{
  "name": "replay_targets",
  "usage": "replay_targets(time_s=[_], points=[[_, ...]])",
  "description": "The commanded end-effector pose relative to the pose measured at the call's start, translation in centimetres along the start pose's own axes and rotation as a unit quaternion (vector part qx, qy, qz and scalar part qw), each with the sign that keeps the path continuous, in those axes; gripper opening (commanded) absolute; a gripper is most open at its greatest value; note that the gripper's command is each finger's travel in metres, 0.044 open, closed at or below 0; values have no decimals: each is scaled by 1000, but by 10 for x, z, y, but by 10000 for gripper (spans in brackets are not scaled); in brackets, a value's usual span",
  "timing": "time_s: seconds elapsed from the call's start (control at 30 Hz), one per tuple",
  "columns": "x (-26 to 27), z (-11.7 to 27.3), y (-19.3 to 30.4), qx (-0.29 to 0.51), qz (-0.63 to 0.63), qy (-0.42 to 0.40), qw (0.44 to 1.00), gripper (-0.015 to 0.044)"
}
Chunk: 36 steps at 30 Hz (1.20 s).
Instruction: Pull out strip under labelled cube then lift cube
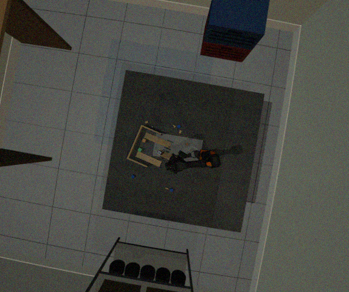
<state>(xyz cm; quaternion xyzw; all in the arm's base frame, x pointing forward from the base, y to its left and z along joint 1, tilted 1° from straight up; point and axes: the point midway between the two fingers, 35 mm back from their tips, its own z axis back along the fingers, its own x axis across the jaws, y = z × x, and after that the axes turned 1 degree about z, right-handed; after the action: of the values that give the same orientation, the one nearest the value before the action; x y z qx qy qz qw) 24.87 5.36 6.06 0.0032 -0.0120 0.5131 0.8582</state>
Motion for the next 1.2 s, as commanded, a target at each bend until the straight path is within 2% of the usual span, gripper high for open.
replay_targets(time_s=[0.0,0.33,1.17], points=[[1,2,-14,0,-37,-2,999,184],[2,6,-49,-2,-37,-2,999,440],[8,17,-131,-5,-37,-2,999,440]])
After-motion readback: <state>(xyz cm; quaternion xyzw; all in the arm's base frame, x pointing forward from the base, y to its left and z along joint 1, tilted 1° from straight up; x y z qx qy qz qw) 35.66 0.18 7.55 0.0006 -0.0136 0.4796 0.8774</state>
